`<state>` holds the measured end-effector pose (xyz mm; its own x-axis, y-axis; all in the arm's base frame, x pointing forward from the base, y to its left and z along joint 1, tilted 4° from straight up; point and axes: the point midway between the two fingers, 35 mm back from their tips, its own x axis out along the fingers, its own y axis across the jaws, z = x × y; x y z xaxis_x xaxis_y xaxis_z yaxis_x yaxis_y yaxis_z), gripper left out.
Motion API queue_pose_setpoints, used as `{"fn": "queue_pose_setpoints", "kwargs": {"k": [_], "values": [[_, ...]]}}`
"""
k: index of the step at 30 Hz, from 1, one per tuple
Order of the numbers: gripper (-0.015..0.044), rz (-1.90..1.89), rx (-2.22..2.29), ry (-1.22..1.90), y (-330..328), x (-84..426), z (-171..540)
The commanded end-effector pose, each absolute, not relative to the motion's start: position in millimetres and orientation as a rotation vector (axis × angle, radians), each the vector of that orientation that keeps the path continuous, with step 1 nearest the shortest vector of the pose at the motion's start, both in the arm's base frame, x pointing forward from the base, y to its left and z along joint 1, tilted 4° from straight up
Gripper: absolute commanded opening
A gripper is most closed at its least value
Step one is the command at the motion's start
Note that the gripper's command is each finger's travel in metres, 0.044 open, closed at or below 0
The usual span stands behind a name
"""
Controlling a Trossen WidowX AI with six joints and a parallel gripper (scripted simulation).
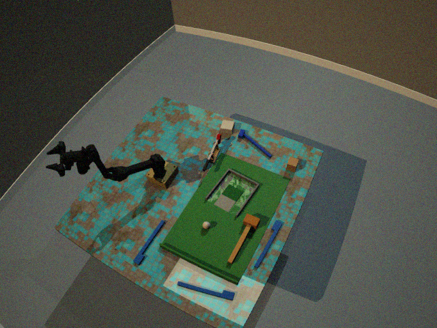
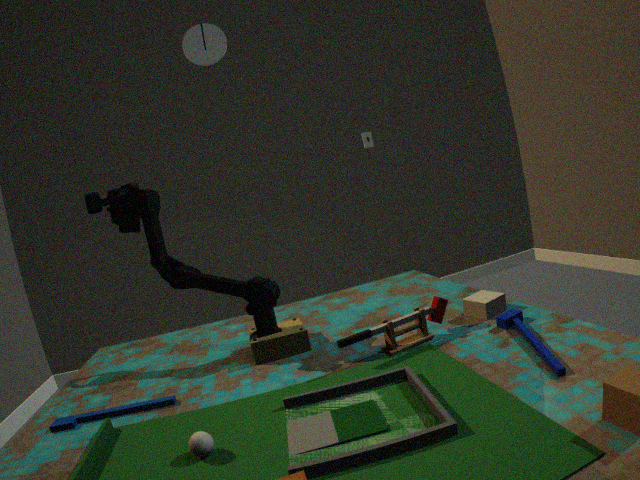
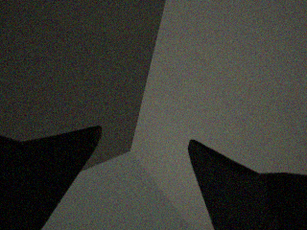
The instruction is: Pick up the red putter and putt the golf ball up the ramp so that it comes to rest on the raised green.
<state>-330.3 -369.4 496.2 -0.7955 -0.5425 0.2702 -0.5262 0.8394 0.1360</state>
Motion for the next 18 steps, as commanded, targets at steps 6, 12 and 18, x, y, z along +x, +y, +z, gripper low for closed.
{"fn": "queue_pose_setpoints", "kwargs": {"k": [6,12,18], "values": [[0.044,0.005,0.729,-2.626,-338.4,-318.0,536.8],[0.044,0.119,0.591,-2.46,-281.7,-290.3,597.3],[0.044,0.205,0.431,-2.261,-214.2,-249.6,652.4]]}}
